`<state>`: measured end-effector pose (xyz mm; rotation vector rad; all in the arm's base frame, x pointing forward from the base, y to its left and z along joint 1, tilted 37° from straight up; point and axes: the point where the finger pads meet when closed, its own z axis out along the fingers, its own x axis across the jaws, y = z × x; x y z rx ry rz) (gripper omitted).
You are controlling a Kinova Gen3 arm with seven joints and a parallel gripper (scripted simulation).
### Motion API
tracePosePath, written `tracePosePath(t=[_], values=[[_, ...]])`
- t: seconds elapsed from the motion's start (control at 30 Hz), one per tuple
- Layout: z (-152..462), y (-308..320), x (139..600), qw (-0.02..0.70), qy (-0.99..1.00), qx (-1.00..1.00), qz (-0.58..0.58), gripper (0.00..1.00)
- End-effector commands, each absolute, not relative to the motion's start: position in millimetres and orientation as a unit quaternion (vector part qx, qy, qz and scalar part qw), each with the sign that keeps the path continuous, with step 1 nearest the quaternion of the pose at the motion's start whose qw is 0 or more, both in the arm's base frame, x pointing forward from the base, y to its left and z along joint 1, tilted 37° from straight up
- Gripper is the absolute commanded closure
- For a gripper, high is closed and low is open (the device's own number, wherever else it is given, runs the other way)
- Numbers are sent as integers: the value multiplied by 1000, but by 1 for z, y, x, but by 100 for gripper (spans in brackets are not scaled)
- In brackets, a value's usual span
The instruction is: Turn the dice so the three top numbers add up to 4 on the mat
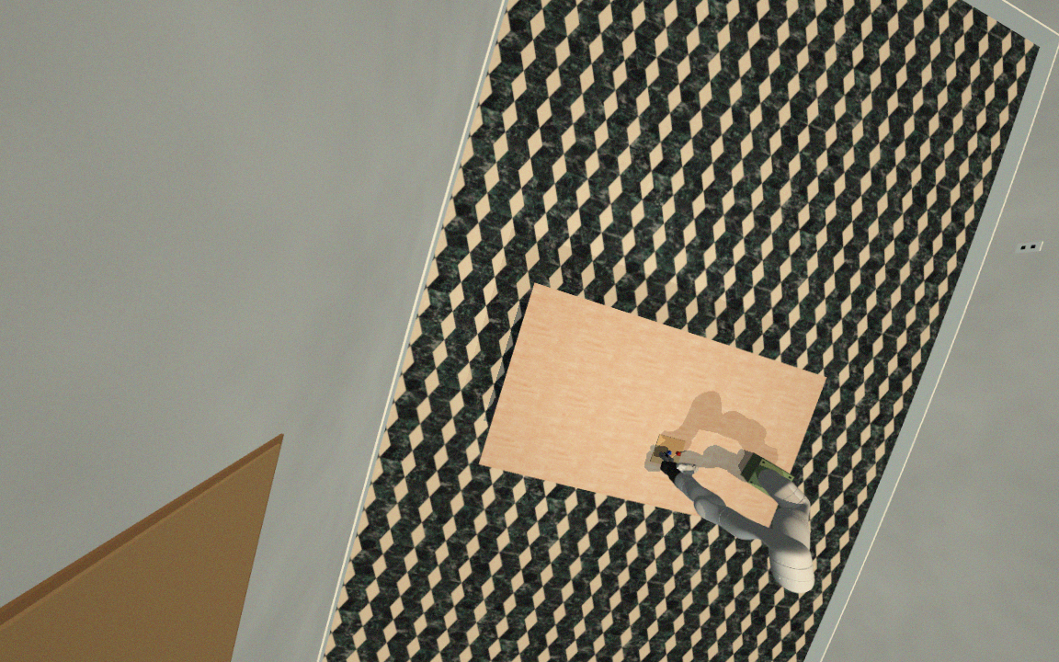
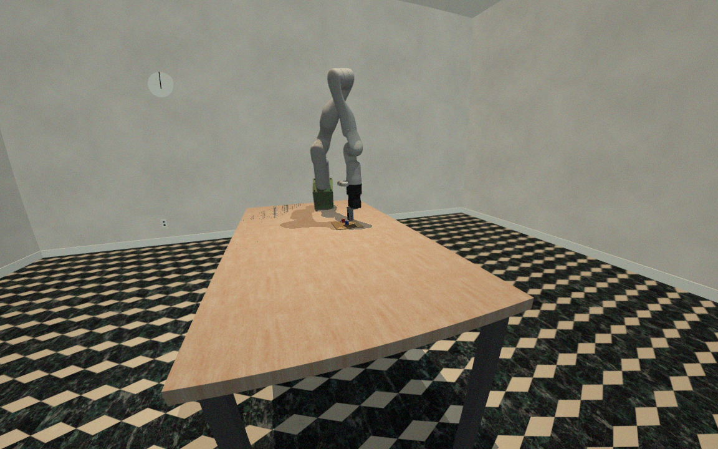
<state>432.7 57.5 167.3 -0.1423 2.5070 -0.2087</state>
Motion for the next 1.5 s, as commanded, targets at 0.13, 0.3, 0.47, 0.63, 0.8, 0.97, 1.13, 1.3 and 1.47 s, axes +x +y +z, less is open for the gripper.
tracePosePath(t=[0.13, 0.3, 0.47, 0.63, 0.8, 0.97, 1.13, 1.3, 1.47], values=[[159, 56, 436, 305, 947, -56, -83, 66], [156, 55, 438, 305, 947, -56, -83, 66], [155, 55, 439, 304, 947, -56, -83, 66], [152, 54, 441, 304, 947, -56, -84, 66], [149, 54, 443, 304, 947, -56, -84, 66], [148, 54, 444, 304, 947, -56, -84, 66], [146, 53, 446, 304, 947, -56, -84, 66], [144, 53, 447, 304, 947, -56, -83, 66], [143, 53, 447, 304, 947, -56, -83, 66]])
